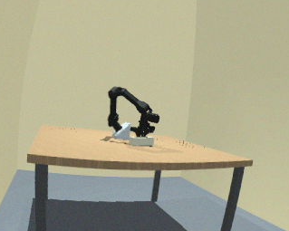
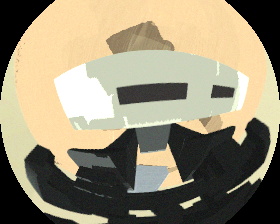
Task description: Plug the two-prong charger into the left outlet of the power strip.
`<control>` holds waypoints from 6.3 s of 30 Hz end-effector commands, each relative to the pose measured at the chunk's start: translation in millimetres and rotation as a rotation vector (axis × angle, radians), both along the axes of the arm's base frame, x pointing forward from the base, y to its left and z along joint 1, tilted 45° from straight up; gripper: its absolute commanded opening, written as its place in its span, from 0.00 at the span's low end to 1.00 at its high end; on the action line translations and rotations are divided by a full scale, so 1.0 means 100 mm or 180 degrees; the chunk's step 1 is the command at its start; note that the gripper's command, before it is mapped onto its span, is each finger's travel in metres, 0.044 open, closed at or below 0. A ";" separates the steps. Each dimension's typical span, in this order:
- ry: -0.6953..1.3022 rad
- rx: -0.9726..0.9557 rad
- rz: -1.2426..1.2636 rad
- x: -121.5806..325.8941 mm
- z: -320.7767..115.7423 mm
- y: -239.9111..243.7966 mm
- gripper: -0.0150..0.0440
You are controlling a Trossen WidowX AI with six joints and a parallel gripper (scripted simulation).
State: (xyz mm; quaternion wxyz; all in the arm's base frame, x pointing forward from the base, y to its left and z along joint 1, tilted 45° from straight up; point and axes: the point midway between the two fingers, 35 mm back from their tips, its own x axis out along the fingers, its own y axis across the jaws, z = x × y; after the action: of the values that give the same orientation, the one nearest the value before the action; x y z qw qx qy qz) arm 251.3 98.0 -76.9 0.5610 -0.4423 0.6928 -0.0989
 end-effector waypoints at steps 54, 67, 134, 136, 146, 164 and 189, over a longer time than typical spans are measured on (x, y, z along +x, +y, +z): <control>0.0009 -0.0002 -0.0006 -0.01 -0.01 -0.01 0.34; 0.0009 -0.0002 -0.0006 -0.01 -0.01 -0.01 0.92; -0.0066 0.0035 0.0027 -0.31 0.08 -0.14 1.00; -0.0066 0.0035 0.0027 -0.33 0.09 -0.15 1.00; -0.0064 0.0035 0.0027 -0.43 0.12 -0.20 1.00; -0.0062 0.0033 0.0028 -0.61 0.17 -0.30 1.00; -0.1541 0.0944 0.1017 -0.50 0.66 0.35 1.00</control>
State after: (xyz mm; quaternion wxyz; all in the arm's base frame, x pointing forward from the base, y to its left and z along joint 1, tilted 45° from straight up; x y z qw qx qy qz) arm 200.5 132.4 -11.9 0.7725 -0.4250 0.4718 -0.0073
